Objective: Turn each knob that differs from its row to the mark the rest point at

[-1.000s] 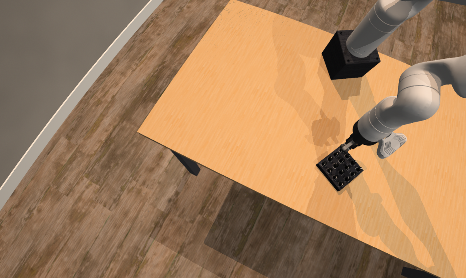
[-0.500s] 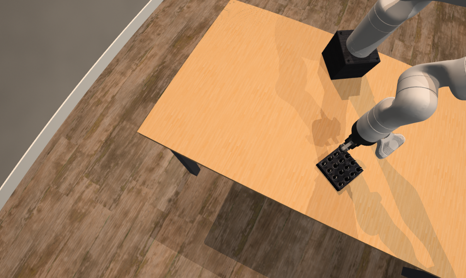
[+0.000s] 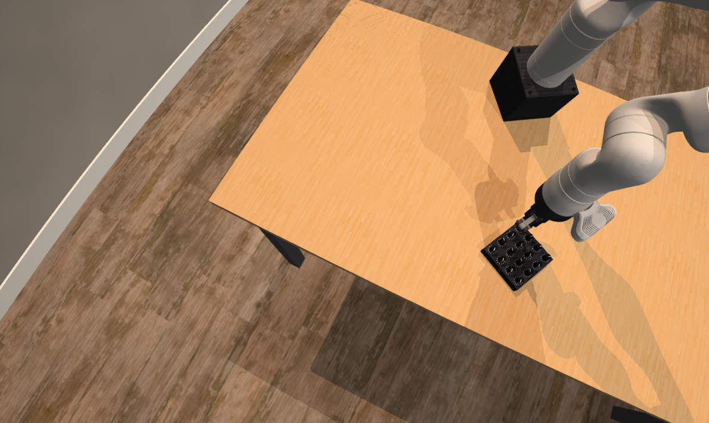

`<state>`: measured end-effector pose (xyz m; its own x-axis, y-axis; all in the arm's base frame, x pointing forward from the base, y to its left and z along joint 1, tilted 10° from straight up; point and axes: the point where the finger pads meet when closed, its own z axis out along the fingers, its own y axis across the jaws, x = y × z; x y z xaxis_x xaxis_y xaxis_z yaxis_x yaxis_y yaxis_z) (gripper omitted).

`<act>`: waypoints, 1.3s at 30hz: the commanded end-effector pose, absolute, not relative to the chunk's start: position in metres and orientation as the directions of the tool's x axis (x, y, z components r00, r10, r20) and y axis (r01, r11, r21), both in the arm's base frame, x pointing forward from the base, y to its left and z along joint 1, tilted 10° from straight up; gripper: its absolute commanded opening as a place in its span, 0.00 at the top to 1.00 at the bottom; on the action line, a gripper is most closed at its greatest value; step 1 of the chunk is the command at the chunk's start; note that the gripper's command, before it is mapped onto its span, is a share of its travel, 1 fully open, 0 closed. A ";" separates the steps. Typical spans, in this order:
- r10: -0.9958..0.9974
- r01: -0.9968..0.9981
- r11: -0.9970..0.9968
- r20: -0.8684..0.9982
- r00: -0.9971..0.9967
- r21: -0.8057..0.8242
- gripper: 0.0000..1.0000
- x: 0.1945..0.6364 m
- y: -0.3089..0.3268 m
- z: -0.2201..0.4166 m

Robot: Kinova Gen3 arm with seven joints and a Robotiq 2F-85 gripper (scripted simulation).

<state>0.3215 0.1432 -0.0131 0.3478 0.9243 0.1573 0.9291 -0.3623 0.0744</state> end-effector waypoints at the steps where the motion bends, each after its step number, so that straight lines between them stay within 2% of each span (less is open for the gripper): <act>1: 0.924 0.929 -0.363 0.158 0.348 0.075 0.81 0.322 0.143 -0.013; 39: 0.924 0.929 -0.363 0.158 0.348 0.075 0.81 0.323 0.144 -0.022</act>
